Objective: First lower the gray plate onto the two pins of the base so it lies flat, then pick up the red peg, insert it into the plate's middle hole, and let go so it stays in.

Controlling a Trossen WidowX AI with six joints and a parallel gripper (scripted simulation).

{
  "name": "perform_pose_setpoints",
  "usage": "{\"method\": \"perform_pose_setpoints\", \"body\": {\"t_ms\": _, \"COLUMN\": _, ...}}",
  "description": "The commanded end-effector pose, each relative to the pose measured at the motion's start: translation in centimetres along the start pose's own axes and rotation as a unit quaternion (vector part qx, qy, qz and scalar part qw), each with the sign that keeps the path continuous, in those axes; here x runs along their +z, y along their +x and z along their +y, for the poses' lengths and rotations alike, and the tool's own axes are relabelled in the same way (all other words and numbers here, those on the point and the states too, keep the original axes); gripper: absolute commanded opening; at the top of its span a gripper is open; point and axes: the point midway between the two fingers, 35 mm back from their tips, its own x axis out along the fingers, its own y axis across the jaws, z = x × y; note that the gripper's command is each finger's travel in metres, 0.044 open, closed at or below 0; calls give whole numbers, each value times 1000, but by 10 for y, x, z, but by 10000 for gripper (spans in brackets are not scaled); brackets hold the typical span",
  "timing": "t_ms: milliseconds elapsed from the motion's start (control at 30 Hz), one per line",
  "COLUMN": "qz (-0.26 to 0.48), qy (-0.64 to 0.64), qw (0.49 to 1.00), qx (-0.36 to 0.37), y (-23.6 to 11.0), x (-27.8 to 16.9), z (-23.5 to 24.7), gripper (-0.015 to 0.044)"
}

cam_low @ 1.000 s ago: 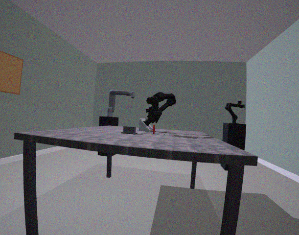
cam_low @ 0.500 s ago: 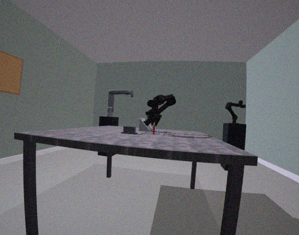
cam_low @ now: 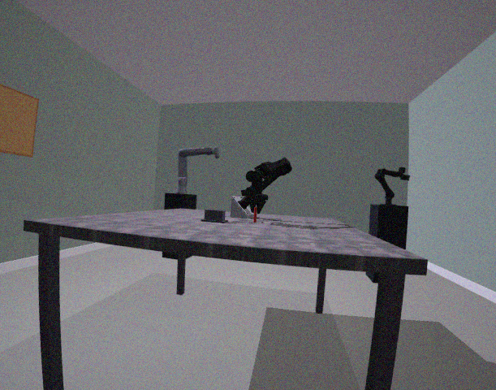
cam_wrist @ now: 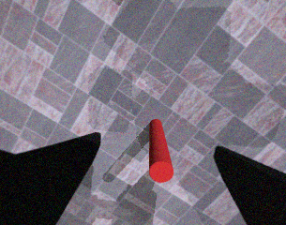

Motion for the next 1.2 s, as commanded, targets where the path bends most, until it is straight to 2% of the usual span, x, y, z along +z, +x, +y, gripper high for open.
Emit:
{"method": "perform_pose_setpoints", "body": {"t_ms": 0, "qz": 3, "qy": 2, "qw": 1000, "qx": 0, "y": 8, "x": -1, "z": -1, "gripper": 440}}
{"method": "perform_pose_setpoints", "body": {"t_ms": 67, "qz": 3, "qy": 2, "qw": 1000, "qx": 0, "y": 9, "x": -2, "z": -1, "gripper": 440}}
{"method": "perform_pose_setpoints", "body": {"t_ms": 600, "qz": 3, "qy": 2, "qw": 1000, "qx": 0, "y": 9, "x": -2, "z": -1, "gripper": 20}}
{"method": "perform_pose_setpoints", "body": {"t_ms": 700, "qz": 3, "qy": 2, "qw": 1000, "qx": 0, "y": 9, "x": -2, "z": -1, "gripper": 0}}
{"method": "perform_pose_setpoints", "body": {"t_ms": 933, "qz": 3, "qy": 3, "qw": 1000, "qx": 0, "y": 7, "x": -1, "z": -1, "gripper": 0}}
{"method": "perform_pose_setpoints", "body": {"t_ms": 1167, "qz": -1, "qy": 15, "qw": 1000, "qx": -1, "y": -11, "x": 2, "z": 0, "gripper": 0}}
